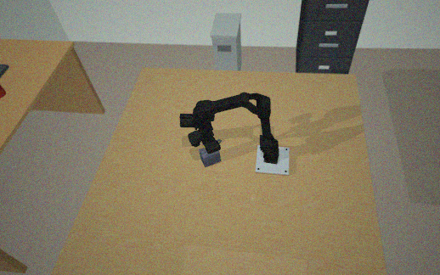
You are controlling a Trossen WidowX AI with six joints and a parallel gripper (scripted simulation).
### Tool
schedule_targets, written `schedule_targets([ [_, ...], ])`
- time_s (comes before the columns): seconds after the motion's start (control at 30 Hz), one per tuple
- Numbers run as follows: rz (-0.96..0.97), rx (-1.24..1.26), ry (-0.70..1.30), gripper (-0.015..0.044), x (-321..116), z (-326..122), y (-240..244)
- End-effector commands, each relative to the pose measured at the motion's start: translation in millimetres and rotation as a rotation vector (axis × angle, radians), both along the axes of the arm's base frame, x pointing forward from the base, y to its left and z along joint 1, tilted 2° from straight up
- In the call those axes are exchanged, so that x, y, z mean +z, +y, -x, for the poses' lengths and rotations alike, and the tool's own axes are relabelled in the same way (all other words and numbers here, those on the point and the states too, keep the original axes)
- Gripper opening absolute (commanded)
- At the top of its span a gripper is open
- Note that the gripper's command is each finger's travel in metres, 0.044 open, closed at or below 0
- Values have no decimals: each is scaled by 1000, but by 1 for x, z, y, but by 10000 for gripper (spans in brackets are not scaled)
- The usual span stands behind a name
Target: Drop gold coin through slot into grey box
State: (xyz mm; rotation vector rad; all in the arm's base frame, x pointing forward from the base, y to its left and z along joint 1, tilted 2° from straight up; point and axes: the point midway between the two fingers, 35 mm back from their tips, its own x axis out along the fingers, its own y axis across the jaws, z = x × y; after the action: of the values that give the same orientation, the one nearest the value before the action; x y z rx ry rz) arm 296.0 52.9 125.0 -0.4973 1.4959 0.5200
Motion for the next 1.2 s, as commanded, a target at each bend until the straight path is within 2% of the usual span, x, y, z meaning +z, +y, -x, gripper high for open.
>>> schedule_targets([
  [0.0,0,3,-1,0,0,0,0],
  [1.17,0,2,-1,0,-15,-1,1],
])
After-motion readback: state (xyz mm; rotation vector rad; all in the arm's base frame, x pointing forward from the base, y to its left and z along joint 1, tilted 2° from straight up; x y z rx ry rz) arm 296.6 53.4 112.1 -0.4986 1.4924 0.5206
